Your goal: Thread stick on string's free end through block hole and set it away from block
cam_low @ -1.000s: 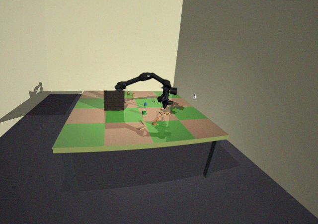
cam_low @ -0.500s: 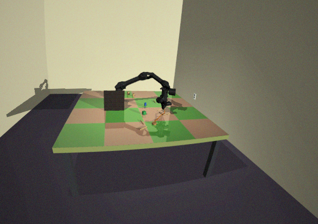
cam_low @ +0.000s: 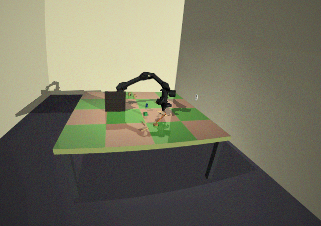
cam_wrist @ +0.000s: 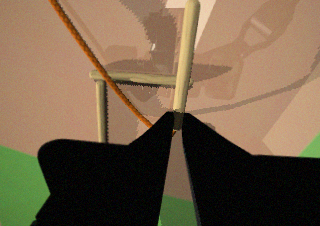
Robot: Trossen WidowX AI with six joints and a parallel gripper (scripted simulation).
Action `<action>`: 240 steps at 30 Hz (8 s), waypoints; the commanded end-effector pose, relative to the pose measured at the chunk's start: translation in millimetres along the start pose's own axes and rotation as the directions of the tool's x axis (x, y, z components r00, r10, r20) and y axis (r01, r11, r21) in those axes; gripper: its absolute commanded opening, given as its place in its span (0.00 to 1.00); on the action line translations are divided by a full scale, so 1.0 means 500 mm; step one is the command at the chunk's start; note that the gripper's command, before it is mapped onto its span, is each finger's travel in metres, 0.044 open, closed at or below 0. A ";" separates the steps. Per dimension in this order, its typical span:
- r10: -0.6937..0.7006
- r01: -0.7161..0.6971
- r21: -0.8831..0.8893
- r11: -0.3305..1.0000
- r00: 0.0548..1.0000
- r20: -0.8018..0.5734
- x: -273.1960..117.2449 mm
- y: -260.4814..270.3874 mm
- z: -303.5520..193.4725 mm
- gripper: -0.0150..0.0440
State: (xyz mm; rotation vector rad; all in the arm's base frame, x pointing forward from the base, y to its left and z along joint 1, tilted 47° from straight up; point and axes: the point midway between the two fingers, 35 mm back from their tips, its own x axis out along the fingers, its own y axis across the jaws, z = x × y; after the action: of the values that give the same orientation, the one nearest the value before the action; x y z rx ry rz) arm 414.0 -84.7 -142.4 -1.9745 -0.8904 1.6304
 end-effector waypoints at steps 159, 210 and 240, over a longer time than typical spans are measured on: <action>-0.006 0.006 0.011 1.000 1.000 0.007 0.019 -0.025 0.326 0.25; 0.008 0.011 -0.935 -0.355 1.000 0.009 -0.141 -0.016 0.393 0.46; 0.000 0.000 -0.004 -1.000 1.000 0.020 -0.140 -0.021 0.436 0.46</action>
State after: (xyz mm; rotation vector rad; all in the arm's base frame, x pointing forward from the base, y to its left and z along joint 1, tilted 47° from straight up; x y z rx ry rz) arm 210.5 -151.0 -131.0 0.8616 1.4783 0.3620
